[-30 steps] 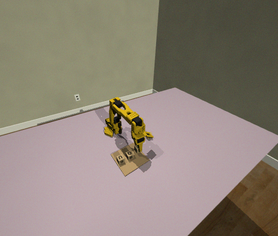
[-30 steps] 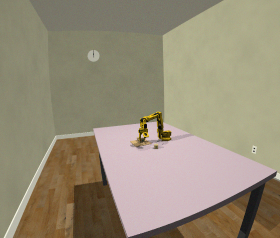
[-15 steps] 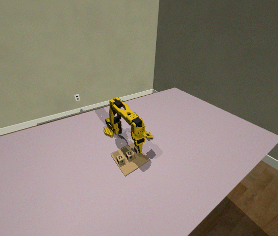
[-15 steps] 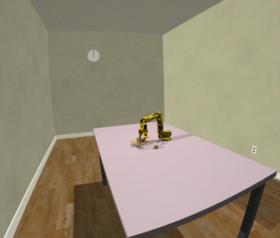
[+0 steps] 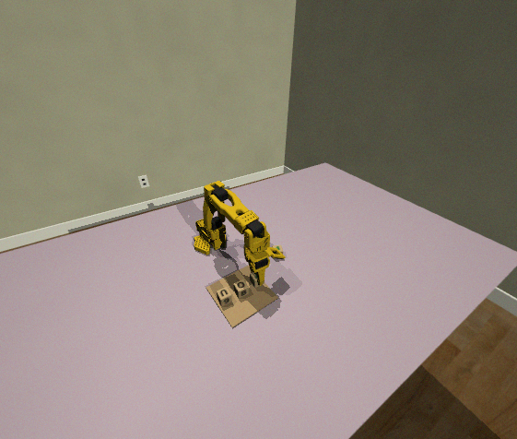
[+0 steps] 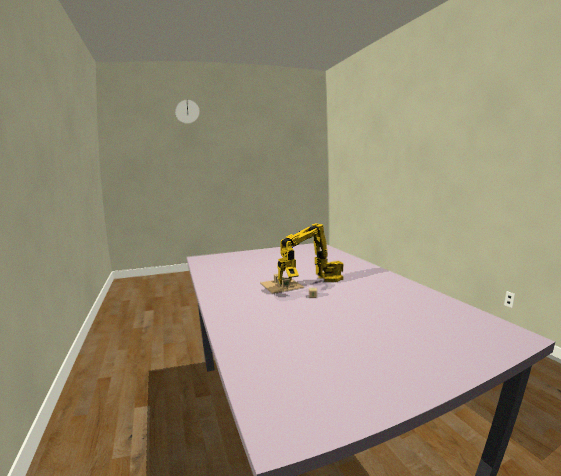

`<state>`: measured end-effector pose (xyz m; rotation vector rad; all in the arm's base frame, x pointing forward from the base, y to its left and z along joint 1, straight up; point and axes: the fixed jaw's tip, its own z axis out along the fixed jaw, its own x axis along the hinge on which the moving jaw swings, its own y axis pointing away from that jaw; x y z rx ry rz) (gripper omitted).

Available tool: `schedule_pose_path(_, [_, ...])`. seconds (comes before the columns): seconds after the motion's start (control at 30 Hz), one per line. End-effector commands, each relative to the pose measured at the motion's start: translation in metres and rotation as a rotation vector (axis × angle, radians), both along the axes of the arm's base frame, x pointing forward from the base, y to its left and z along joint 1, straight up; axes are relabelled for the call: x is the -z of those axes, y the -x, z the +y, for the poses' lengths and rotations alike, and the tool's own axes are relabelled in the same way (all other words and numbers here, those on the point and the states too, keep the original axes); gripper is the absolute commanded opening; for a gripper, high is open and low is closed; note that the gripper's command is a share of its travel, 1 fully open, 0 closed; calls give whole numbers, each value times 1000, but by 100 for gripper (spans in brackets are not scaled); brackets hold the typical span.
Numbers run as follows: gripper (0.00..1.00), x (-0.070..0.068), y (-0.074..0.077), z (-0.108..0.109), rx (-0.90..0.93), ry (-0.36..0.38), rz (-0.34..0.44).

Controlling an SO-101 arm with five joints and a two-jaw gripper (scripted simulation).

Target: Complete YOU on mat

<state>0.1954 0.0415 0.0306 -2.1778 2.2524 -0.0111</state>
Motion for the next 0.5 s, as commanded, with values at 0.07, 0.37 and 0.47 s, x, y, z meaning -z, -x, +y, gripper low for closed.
schedule_pose_path(0.07, [0, -14, -15, 5, 0, -27, -117])
schedule_pose_path(0.37, [0, -13, -15, 5, 0, -27, -117])
schedule_pose_path(0.47, [0, -11, -15, 5, 0, -27, -117])
